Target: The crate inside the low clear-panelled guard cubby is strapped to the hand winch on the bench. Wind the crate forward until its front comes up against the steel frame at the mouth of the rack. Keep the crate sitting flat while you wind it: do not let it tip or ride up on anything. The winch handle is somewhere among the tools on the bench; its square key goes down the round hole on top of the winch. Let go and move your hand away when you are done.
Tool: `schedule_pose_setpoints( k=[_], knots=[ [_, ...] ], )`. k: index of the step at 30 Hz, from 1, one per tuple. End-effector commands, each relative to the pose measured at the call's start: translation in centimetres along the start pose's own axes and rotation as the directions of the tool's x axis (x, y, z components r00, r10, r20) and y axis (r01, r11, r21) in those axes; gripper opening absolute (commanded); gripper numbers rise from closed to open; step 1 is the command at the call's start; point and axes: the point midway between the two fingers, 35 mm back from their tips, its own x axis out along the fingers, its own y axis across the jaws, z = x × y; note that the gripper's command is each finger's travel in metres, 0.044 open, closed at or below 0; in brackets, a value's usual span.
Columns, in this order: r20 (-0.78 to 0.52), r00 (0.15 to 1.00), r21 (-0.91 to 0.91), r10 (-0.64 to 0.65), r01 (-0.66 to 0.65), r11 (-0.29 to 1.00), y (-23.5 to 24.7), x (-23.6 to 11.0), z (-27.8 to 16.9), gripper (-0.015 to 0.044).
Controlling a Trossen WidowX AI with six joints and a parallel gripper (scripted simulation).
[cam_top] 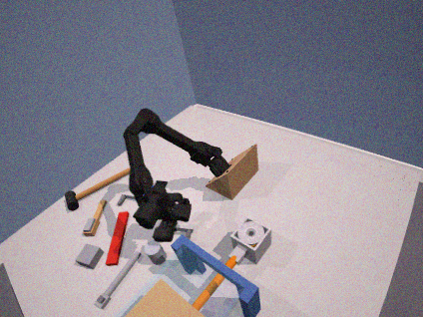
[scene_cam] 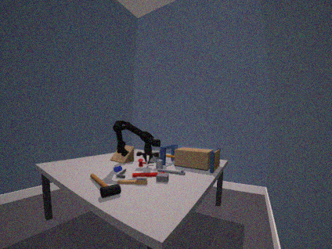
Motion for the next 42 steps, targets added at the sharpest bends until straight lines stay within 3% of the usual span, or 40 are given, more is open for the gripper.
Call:
schedule_pose_setpoints(
  k=[1, 5, 8, 25, 42],
  knots=[
    [0.003, 1.000, 0.006, -0.028, 0.028, 1.000, -1.2, -4.8, 0.0, 0.0000],
    [0.002, 1.000, 0.005, -0.018, 0.018, 1.000, -0.6, -11.2, 0.1, 0.0000],
    [-0.003, 1.000, 0.005, -0.012, 0.012, 1.000, 0.1, -13.9, 0.2, 0.0000],
    [-0.007, 1.000, 0.003, -0.002, 0.002, 1.000, 0.2, -13.7, 0.2, 0.0000],
    [0.022, 0.999, 0.417, -0.036, 0.024, 0.909, -3.0, -15.1, 7.2, 0.0000]
  ],
)
